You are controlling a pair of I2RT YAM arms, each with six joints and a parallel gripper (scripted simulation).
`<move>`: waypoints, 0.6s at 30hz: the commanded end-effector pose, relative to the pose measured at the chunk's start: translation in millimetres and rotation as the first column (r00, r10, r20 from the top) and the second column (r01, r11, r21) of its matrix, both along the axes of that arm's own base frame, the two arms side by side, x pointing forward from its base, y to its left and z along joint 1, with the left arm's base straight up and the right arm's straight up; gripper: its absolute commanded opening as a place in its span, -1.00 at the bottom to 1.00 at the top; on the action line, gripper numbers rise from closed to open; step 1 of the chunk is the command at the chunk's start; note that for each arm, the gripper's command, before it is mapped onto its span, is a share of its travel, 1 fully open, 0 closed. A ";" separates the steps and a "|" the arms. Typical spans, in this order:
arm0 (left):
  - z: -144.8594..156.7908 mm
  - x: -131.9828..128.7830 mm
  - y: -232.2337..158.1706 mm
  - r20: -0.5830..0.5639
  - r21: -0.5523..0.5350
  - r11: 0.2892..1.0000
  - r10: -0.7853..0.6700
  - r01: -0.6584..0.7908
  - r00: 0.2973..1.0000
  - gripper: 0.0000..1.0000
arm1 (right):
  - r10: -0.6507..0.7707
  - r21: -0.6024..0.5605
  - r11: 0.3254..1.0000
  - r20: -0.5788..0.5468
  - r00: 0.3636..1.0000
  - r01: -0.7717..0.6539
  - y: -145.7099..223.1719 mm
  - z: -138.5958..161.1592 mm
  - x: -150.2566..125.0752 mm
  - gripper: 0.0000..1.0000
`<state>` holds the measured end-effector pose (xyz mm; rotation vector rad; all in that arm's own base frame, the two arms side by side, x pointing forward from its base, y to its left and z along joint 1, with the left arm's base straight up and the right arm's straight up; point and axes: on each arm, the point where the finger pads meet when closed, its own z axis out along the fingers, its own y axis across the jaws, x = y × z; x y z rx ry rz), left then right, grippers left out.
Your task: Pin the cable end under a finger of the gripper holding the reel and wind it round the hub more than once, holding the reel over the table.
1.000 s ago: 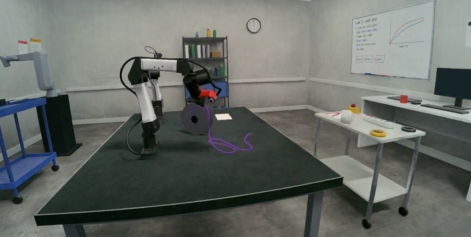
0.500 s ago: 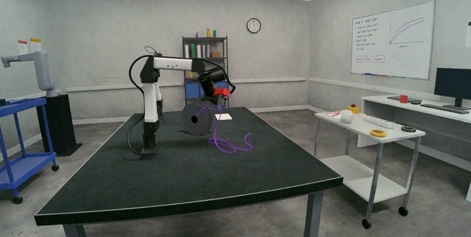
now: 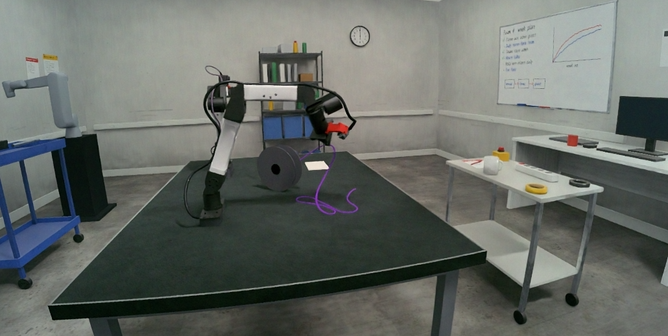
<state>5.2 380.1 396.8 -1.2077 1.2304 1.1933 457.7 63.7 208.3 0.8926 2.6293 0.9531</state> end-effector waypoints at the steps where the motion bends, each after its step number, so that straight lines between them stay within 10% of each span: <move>1: -5.7 -1.8 2.2 0.008 -0.007 1.000 0.011 -0.011 1.000 1.00 | -0.007 -0.006 1.000 -0.011 1.000 0.007 8.3 2.7 19.1 -1.00; 18: -5.7 -1.8 2.2 0.008 -0.007 1.000 0.011 -0.011 1.000 1.00 | -0.007 -0.007 1.000 -0.007 1.000 0.007 14.7 -0.2 42.1 -1.00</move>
